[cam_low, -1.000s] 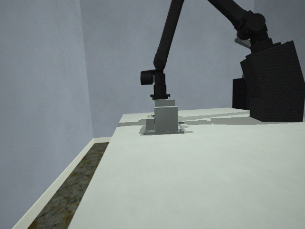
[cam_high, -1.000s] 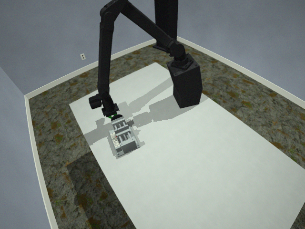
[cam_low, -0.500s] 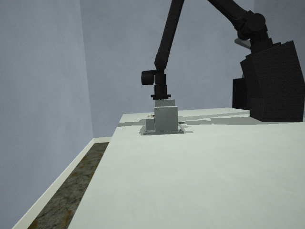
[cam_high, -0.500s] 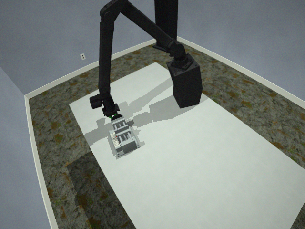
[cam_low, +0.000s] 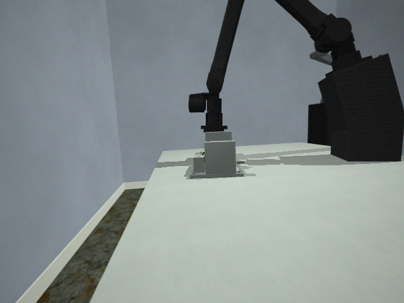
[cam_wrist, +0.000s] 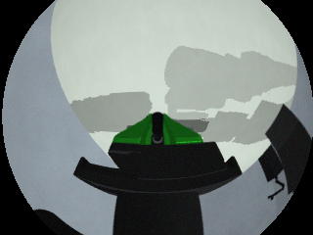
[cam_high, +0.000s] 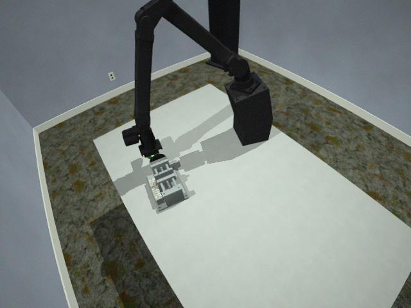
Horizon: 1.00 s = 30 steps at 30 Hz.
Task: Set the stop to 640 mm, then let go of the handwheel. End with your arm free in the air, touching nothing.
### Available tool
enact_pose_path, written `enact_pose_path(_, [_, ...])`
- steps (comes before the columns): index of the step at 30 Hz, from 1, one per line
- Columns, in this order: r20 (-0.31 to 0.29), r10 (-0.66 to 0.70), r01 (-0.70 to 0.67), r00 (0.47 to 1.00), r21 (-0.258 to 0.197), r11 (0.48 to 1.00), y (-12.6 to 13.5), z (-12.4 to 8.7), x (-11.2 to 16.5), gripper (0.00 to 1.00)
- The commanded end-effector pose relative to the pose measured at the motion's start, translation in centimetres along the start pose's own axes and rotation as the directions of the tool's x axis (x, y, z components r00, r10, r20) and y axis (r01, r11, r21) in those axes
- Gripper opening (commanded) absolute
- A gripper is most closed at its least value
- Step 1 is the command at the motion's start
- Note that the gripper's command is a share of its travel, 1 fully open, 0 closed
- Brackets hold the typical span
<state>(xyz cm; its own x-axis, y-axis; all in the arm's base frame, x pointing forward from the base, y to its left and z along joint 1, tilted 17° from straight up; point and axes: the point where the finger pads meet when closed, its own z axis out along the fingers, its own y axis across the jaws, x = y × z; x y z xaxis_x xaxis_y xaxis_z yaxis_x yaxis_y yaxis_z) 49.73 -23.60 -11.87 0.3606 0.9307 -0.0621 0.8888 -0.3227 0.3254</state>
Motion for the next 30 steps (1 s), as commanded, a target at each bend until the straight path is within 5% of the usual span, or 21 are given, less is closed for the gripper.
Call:
enact_pose_path(1, [0.003, 0.007, -0.007, 1.000, 0.048, 0.999, -2.9, 2.2, -0.7, 0.06])
enact_pose_path(30, [0.002, 0.006, -0.006, 1.000, 0.071, 0.997, -5.3, 1.7, -0.6, 0.06])
